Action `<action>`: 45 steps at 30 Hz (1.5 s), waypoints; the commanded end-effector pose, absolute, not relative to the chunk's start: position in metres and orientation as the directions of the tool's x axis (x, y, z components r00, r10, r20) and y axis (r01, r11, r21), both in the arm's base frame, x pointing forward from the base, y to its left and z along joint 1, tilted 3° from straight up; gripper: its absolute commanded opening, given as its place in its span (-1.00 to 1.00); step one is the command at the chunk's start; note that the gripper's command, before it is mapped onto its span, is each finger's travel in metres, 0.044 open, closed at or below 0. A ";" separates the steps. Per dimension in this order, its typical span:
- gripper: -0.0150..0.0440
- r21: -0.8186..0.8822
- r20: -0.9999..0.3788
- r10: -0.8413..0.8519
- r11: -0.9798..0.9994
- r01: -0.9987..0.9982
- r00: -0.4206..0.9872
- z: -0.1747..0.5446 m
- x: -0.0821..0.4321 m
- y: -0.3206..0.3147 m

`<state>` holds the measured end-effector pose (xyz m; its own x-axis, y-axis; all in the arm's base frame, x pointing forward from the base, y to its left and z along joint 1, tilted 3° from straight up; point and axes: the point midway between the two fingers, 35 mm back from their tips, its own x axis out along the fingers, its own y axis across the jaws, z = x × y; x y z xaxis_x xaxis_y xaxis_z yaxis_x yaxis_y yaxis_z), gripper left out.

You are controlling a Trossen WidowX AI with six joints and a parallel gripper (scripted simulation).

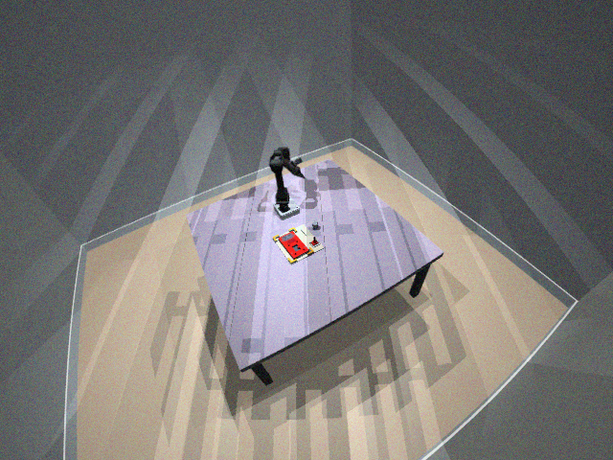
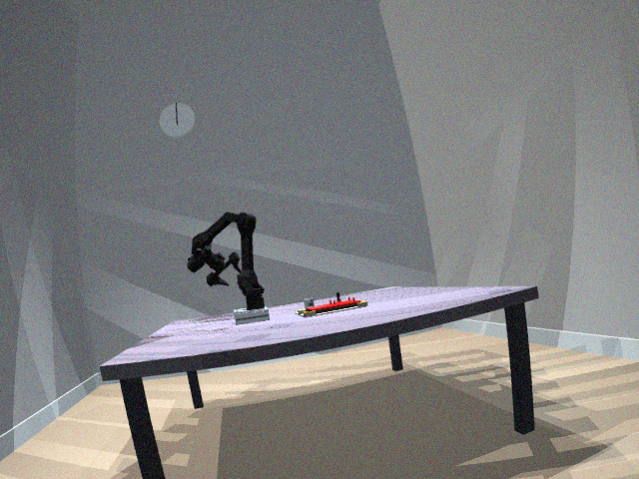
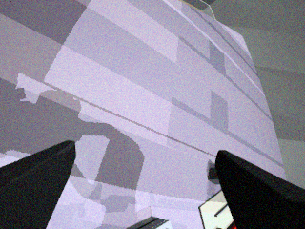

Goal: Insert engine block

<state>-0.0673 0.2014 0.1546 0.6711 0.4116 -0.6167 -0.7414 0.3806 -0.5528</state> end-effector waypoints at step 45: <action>1.00 -0.125 -0.992 -0.093 0.699 -0.704 0.083 0.118 0.220 0.118</action>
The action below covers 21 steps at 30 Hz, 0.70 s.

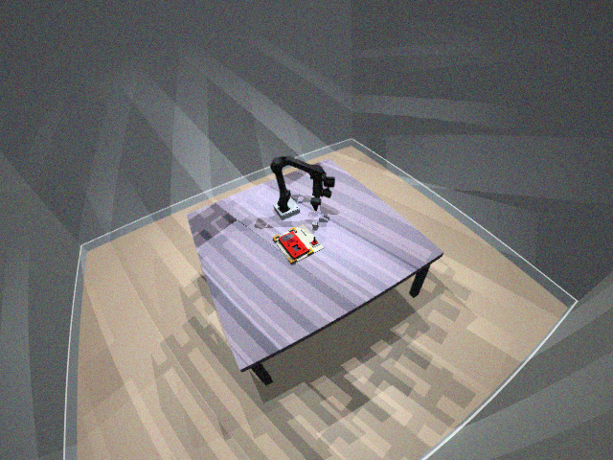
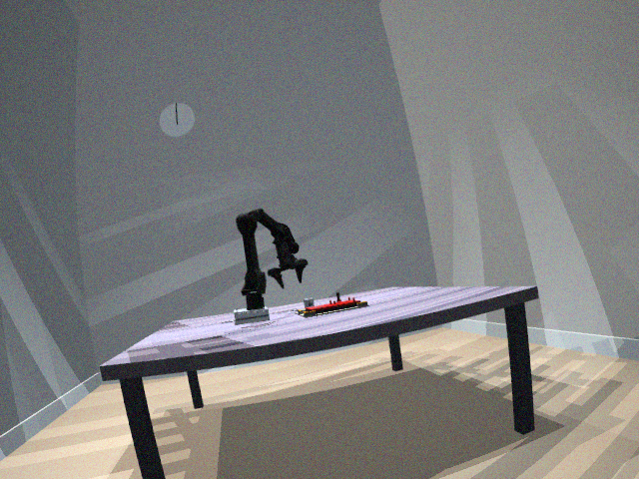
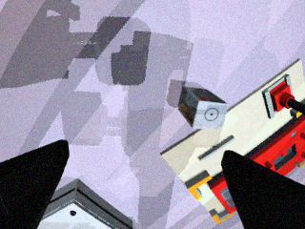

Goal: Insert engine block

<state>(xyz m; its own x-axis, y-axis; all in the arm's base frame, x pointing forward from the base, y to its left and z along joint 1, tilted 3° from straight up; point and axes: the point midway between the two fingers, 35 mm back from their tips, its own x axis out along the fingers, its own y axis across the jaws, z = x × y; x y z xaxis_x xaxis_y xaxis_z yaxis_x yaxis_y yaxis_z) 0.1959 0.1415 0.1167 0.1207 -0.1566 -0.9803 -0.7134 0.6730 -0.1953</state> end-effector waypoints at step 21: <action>1.00 -0.050 -0.997 0.000 0.728 -0.684 0.073 0.085 0.250 0.076</action>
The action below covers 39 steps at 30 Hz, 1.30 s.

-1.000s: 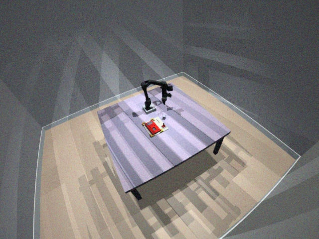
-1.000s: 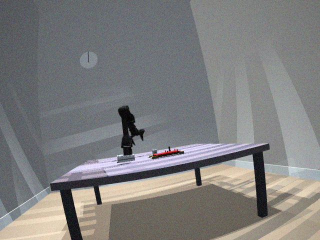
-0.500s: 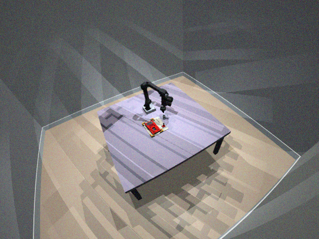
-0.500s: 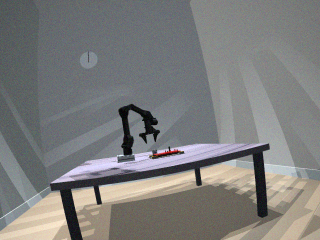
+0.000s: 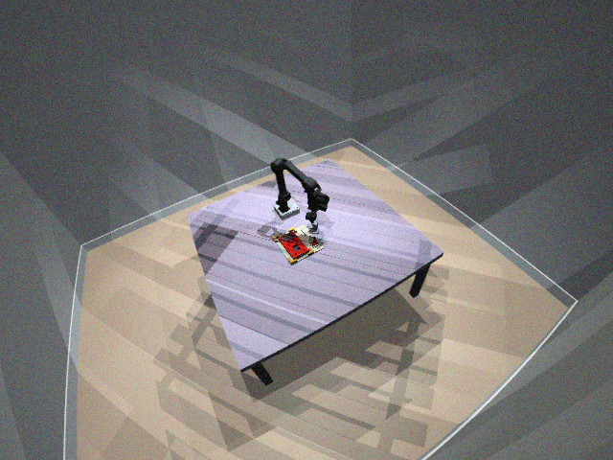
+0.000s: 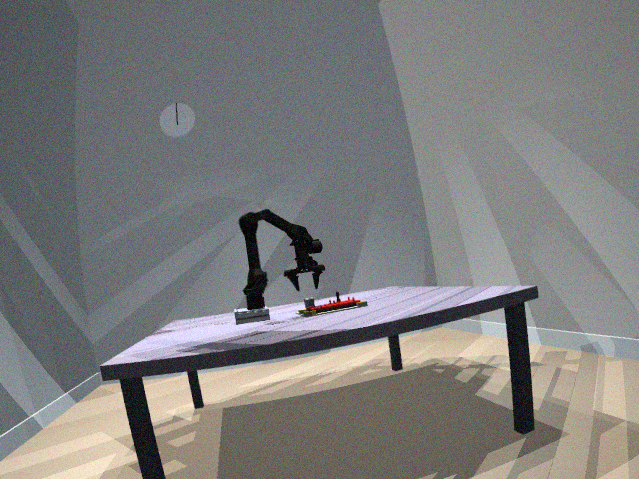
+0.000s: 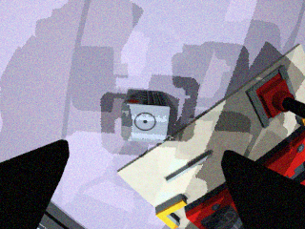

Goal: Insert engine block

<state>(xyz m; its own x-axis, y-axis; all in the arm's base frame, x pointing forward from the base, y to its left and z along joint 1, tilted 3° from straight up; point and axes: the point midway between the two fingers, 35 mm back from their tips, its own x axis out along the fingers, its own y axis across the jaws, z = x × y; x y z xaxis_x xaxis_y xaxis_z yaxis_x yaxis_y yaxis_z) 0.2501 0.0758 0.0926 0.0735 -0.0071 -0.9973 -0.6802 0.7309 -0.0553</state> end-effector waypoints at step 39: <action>1.00 -0.050 -0.997 0.000 0.728 -0.684 0.073 0.021 0.255 0.077</action>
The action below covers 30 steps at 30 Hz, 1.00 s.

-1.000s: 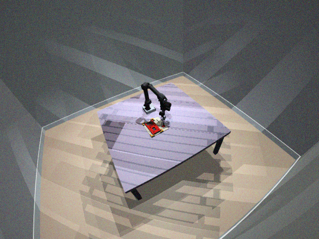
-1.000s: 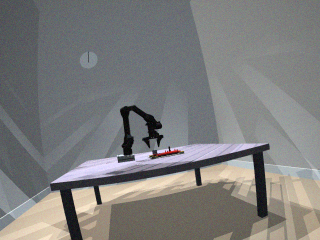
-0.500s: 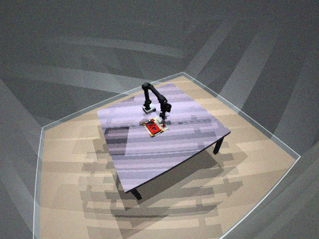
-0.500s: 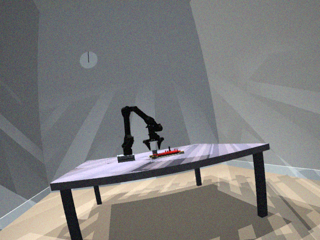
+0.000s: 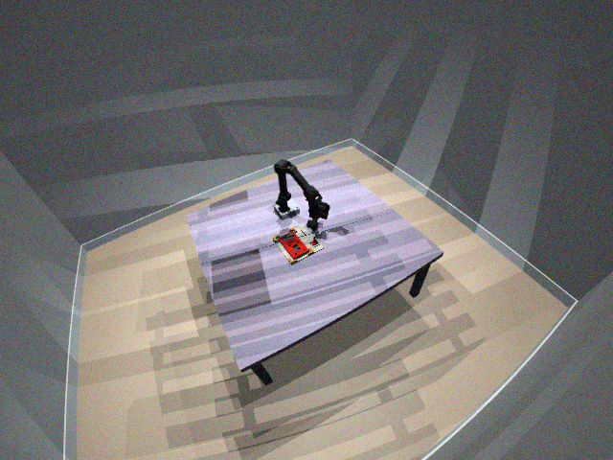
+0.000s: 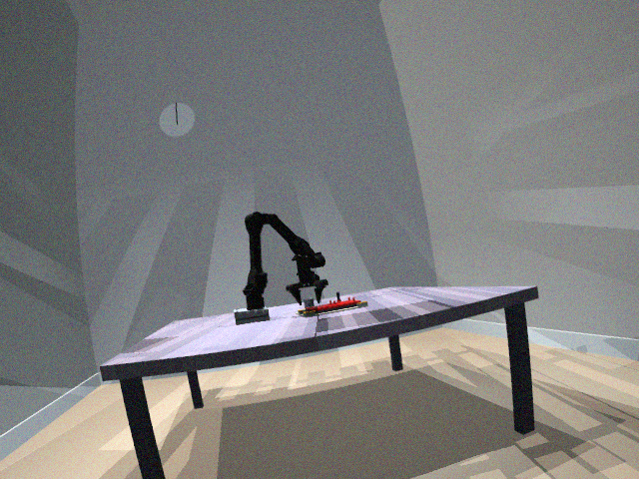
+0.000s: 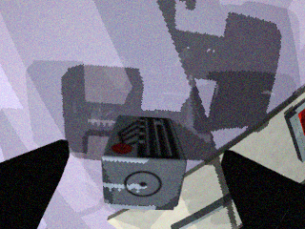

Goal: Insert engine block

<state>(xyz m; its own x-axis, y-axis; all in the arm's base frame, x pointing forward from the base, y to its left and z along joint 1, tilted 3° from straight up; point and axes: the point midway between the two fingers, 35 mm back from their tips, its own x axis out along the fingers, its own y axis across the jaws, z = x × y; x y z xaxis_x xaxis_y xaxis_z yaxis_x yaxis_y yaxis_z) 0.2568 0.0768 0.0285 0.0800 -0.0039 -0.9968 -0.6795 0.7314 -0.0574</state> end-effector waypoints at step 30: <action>-0.49 -0.050 -0.997 0.000 0.728 -0.684 0.073 0.026 0.256 0.078</action>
